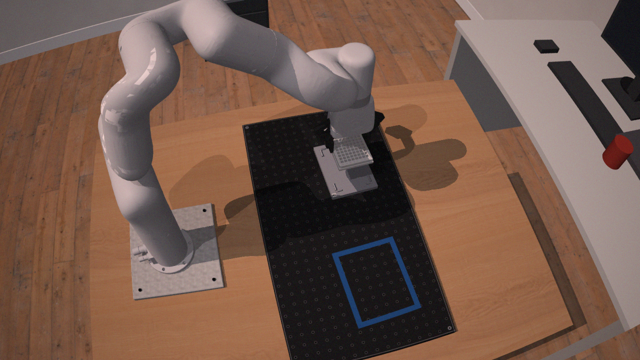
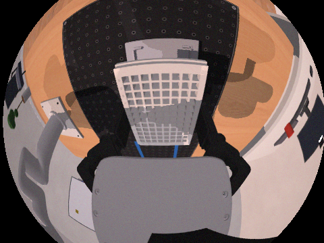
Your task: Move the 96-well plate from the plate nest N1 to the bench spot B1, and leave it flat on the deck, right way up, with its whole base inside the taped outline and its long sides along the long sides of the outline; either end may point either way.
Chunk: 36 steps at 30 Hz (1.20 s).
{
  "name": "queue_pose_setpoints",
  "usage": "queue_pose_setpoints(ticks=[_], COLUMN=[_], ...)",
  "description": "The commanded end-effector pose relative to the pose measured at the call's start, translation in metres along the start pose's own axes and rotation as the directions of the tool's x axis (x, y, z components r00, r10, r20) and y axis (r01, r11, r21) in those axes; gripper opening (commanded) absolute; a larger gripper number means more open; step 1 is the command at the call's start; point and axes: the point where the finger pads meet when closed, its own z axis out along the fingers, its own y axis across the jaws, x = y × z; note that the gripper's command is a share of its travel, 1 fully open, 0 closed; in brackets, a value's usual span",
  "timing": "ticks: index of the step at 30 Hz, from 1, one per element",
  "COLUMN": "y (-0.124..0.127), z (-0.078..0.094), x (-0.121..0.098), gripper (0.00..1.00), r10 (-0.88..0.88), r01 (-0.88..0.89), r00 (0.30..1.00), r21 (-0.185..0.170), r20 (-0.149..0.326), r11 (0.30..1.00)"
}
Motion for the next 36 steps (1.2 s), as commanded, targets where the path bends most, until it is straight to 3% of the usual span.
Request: queue_pose_setpoints(ticks=[1,11,36], y=[0.001,0.001,-0.006], z=[-0.003,-0.003,0.0], x=[0.0,0.0,-0.076], gripper=[0.0,0.0,0.0], r10=[0.0,0.0,0.002], r01=[0.0,0.0,-0.002], r00=[1.0,1.0,1.0], r21=[-0.003,-0.003,-0.003], r20=[-0.001,-0.001,0.001], r11=[1.0,1.0,1.0])
